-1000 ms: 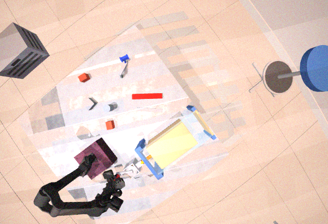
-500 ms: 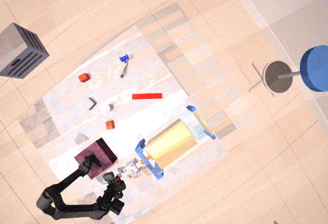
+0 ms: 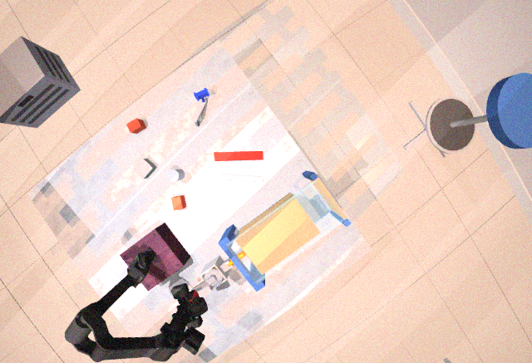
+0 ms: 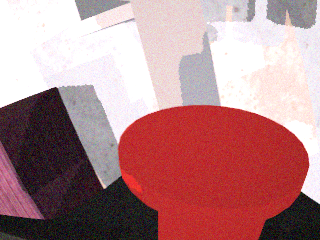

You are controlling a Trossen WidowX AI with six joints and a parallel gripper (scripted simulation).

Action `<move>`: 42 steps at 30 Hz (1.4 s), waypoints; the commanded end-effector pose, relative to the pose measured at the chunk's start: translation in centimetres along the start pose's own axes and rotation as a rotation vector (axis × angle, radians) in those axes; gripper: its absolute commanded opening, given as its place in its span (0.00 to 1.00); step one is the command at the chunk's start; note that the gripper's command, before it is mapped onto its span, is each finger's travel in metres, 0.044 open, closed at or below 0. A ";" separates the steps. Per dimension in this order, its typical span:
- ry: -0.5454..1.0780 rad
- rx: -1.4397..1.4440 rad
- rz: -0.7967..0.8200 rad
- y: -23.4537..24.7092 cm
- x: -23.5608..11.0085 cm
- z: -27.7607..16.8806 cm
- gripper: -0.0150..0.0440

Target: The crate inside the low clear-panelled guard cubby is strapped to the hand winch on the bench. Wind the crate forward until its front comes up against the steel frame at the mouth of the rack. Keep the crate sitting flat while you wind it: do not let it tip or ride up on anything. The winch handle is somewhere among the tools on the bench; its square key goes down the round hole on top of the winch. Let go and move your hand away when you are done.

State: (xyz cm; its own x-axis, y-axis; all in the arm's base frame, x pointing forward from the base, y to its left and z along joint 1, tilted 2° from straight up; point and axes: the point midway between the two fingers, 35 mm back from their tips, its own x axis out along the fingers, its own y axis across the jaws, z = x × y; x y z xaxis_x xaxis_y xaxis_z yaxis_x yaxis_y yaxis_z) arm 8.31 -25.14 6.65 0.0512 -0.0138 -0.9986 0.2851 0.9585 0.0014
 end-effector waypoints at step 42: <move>-0.007 0.001 -0.030 -6.1 -0.4 5.0 0.25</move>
State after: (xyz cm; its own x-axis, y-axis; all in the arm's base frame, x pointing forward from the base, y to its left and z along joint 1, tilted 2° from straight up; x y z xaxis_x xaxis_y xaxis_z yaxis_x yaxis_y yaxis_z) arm 10.19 -31.18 7.04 0.0325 -0.0128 -0.9994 0.2921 0.9564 -0.0027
